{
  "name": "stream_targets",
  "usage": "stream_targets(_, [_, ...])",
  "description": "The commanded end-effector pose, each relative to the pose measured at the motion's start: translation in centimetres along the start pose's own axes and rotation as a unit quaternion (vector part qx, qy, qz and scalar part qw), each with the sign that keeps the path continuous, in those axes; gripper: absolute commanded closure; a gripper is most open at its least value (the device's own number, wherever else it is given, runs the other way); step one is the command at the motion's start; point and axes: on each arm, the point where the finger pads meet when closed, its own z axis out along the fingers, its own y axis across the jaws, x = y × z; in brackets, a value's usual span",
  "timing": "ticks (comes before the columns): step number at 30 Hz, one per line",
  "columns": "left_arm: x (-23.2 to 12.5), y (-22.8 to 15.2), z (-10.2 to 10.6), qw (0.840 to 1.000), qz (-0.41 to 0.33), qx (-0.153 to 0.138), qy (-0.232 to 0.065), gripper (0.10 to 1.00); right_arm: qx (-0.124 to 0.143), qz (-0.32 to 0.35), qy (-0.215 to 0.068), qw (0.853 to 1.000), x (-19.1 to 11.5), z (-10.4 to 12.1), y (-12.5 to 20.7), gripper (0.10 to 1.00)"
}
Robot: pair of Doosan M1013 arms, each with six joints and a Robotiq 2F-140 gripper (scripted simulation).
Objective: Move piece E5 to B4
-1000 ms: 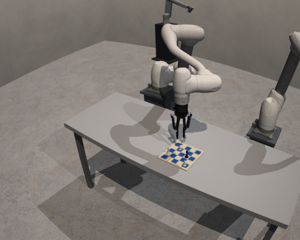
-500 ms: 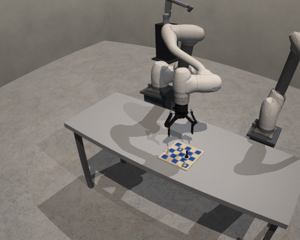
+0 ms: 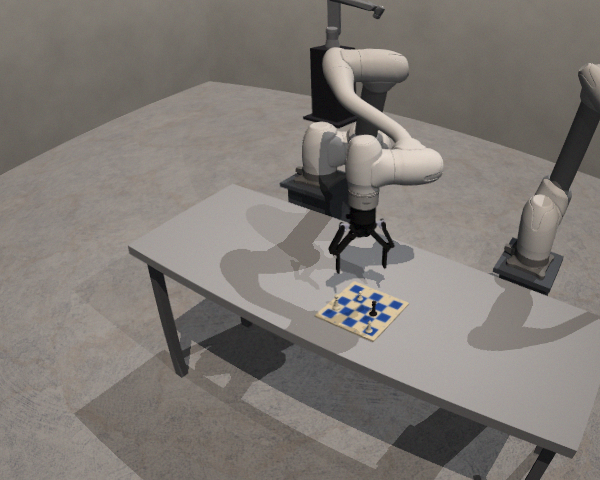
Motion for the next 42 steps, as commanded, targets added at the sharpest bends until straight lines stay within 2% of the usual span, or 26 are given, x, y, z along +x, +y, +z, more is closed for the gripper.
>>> stream_targets(1, [0.0,0.0,-0.1,1.000,0.000,0.000,0.001,0.098,-0.002,0.002,-0.004,1.000,-0.3,-0.9,-0.1,0.098])
stream_targets(24, [0.0,0.0,-0.1,1.000,0.000,0.000,0.001,0.098,-0.002,0.002,-0.004,1.000,-0.3,-0.9,-0.1,0.098])
stream_targets(32, [0.0,0.0,-0.1,1.000,0.000,0.000,0.001,0.098,-0.002,0.002,-0.004,1.000,-0.2,-1.5,-0.1,0.098])
stream_targets(42, [0.0,0.0,-0.1,1.000,0.000,0.000,0.001,0.098,-0.002,0.002,-0.004,1.000,-0.2,-4.9,-0.1,0.098])
